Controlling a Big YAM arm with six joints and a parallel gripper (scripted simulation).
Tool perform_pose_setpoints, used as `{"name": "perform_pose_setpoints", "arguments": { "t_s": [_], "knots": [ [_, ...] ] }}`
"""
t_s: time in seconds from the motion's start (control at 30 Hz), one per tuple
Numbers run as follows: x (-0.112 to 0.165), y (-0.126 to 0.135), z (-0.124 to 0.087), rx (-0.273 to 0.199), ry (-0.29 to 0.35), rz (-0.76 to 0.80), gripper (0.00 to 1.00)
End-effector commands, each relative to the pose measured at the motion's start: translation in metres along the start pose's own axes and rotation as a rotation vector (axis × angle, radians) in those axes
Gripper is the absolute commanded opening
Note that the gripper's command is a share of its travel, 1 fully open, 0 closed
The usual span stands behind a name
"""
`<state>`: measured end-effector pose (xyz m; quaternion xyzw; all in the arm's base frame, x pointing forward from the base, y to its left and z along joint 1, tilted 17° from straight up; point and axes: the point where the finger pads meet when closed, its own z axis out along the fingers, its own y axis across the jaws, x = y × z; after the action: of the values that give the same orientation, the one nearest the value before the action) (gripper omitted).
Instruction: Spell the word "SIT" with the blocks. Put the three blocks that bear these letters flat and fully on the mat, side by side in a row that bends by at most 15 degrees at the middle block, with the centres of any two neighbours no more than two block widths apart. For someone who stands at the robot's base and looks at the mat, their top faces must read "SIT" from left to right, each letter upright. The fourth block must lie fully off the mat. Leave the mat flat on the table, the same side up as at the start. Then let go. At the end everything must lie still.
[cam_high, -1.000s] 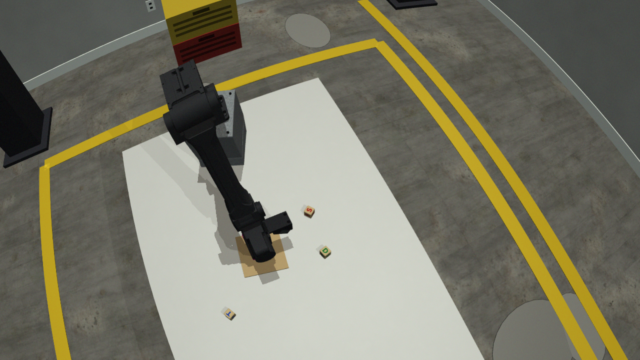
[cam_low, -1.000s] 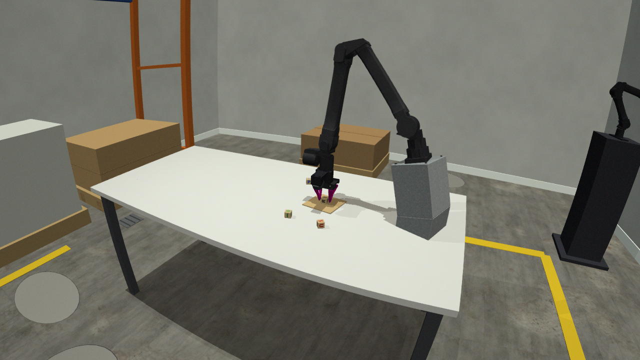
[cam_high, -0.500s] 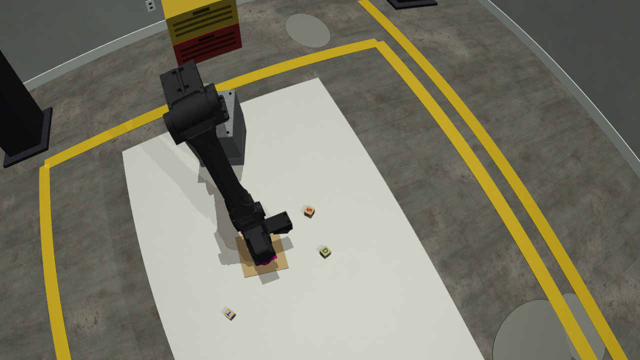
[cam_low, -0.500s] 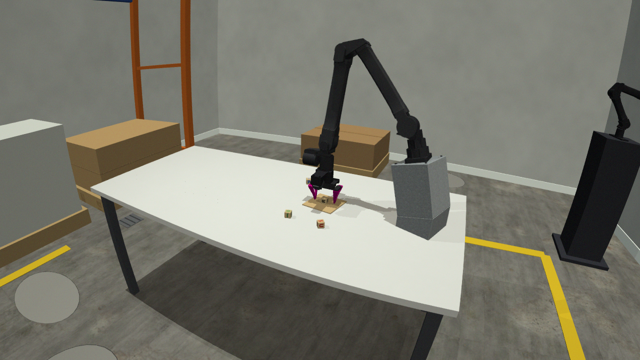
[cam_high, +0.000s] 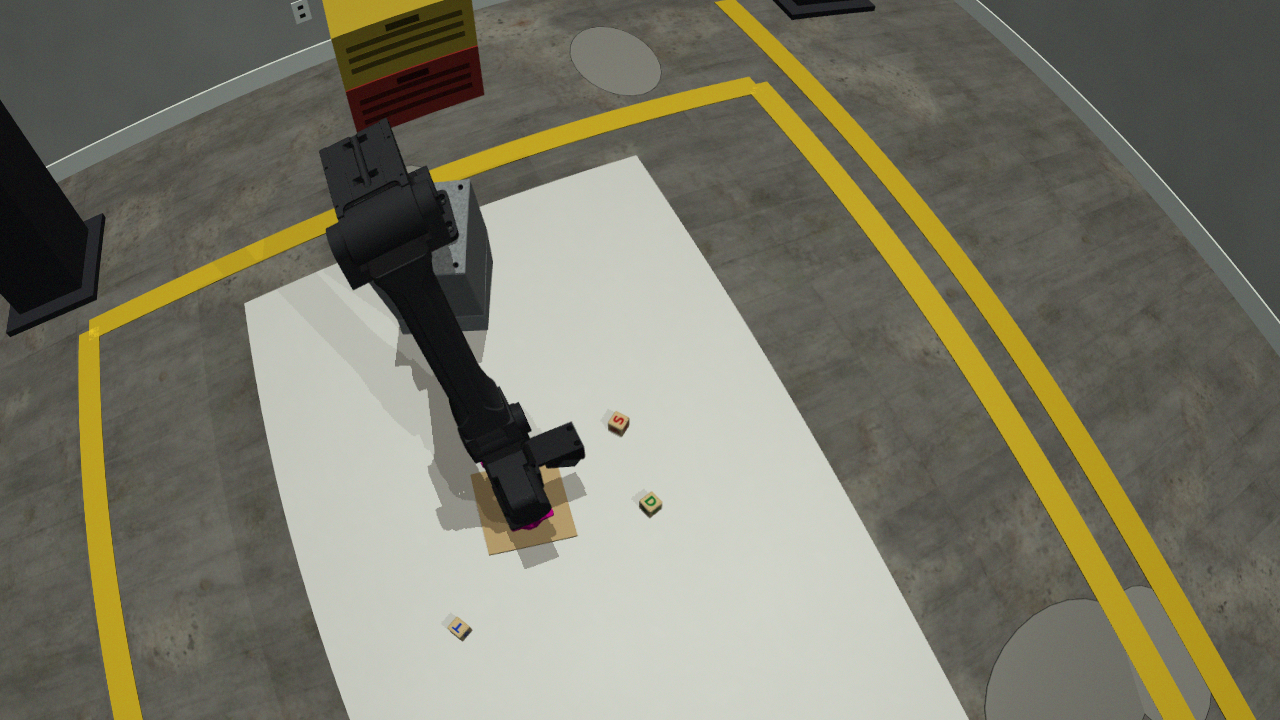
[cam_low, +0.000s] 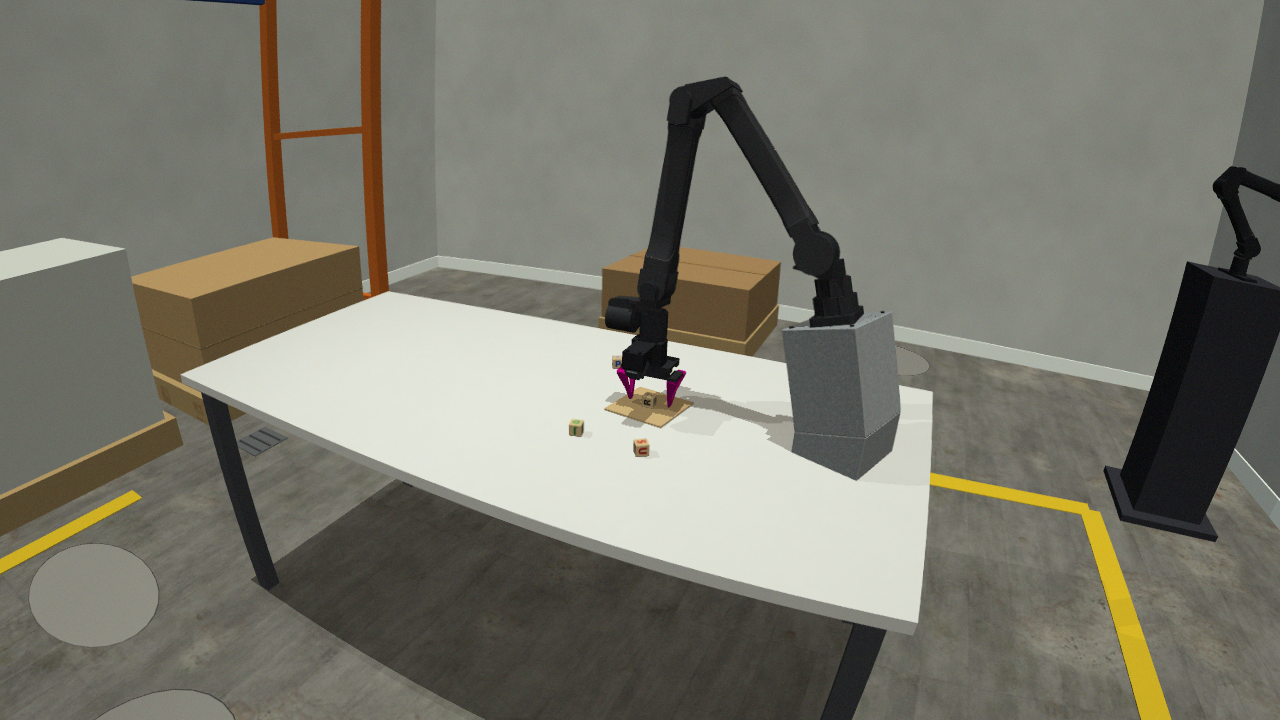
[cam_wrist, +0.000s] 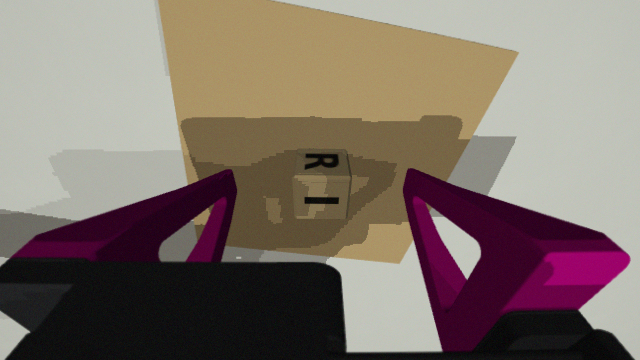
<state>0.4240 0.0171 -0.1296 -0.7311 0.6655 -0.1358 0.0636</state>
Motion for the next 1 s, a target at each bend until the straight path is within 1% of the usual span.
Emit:
{"name": "perform_pose_setpoints", "arguments": {
  "t_s": [0.0, 0.23, 0.3, 0.33, 0.4, 0.7, 0.97],
  "knots": [
    [0.0, -0.002, -0.011, 0.006, -0.005, -0.004, 0.92],
    [-0.005, -0.003, -0.021, 0.008, -0.007, -0.005, 0.92],
    [-0.005, -0.003, -0.021, 0.008, -0.007, -0.005, 0.92],
    [-0.005, -0.005, -0.023, 0.013, -0.007, -0.004, 0.92],
    [-0.005, -0.002, -0.026, 0.008, -0.007, -0.002, 0.92],
    [-0.005, -0.004, -0.039, 0.012, -0.006, -0.002, 0.92],
    [-0.004, -0.004, -0.046, 0.011, -0.005, -0.001, 0.92]
  ]
}}
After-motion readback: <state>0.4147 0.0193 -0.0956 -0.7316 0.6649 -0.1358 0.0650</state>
